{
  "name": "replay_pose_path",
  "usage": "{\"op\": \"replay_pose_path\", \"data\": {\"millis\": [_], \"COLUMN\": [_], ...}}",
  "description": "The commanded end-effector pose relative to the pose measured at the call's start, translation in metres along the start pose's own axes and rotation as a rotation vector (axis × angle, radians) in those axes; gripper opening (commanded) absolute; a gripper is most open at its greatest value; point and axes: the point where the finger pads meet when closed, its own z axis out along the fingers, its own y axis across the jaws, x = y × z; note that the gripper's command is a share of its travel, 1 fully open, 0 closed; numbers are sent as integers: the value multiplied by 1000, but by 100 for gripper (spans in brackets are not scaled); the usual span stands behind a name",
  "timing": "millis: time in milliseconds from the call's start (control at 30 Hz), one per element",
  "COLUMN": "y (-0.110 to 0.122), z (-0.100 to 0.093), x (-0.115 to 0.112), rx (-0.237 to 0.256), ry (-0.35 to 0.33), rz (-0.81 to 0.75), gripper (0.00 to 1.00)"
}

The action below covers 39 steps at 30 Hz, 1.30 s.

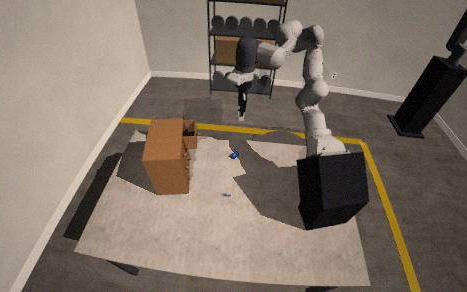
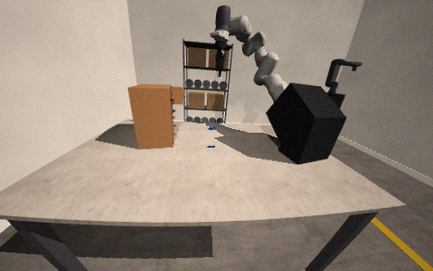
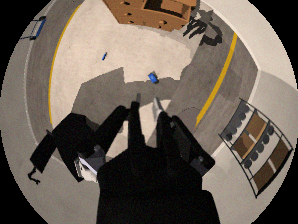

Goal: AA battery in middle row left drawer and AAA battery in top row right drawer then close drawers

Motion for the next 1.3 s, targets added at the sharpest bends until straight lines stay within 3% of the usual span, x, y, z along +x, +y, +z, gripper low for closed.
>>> {"op": "replay_pose_path", "data": {"millis": [0,300,433,600,633,667,767,800,833,867,933,967,1033,1067,1133,1167,1233,1267], "y": [-1,0,-10,-51,-51,-64,-64,-78,-78,-93,-93,-110,-110,-128,-128,-145,-145,-163], "z": [-1,0,12,59,59,74,74,91,91,109,109,128,128,149,149,169,169,189], "x": [-1,1,15,60,60,69,69,79,79,87,87,94,94,99,99,103,103,104], "rx": [0,0,-4,-13,-13,-15,-15,-16,-16,-16,-16,-17,-17,-16,-16,-15,-15,-14], "ry": [-2,0,1,2,2,2,2,2,2,2,2,2,2,2,2,2,2,2], "rz": [-9,0,18,78,78,93,93,109,109,126,126,142,142,157,157,171,171,184], "gripper": [20,20,20,20,20,20,20,20,20,20,20,20,20,20,20,20,20,20]}}
